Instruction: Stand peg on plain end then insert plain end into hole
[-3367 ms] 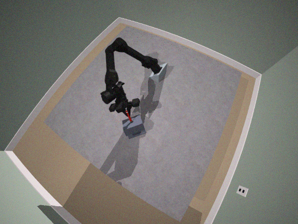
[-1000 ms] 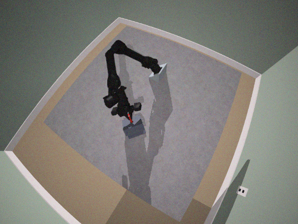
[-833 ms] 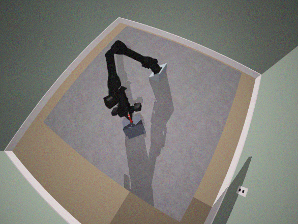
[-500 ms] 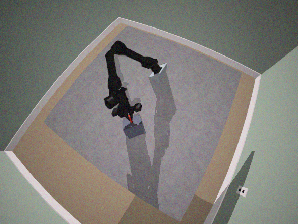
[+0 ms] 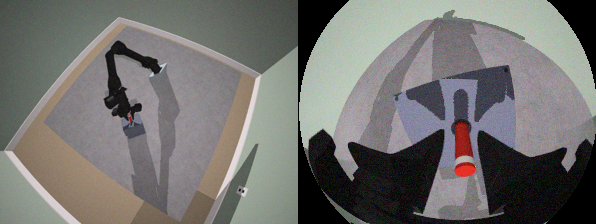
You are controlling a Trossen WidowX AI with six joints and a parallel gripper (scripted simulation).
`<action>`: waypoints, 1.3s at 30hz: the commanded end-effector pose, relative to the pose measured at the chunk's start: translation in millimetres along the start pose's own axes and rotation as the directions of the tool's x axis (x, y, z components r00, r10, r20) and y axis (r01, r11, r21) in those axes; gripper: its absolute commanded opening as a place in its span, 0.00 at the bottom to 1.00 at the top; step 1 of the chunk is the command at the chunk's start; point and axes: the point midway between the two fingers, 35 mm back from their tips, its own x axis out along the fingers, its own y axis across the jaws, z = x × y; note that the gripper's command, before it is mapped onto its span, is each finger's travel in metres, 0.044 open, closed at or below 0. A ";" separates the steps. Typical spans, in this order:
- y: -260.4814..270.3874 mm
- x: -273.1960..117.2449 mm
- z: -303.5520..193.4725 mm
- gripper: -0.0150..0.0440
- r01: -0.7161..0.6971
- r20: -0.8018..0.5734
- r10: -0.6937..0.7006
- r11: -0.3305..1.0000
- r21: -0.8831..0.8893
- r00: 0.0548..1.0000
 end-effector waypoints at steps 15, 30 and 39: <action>-0.5 -19.4 1.6 1.00 -0.003 0.000 0.003 1.000 -0.002 1.000; -0.1 -50.5 2.3 1.00 -0.008 0.000 0.008 1.000 -0.006 1.000; 0.7 -69.2 1.4 1.00 -0.011 -0.001 0.011 1.000 -0.008 1.000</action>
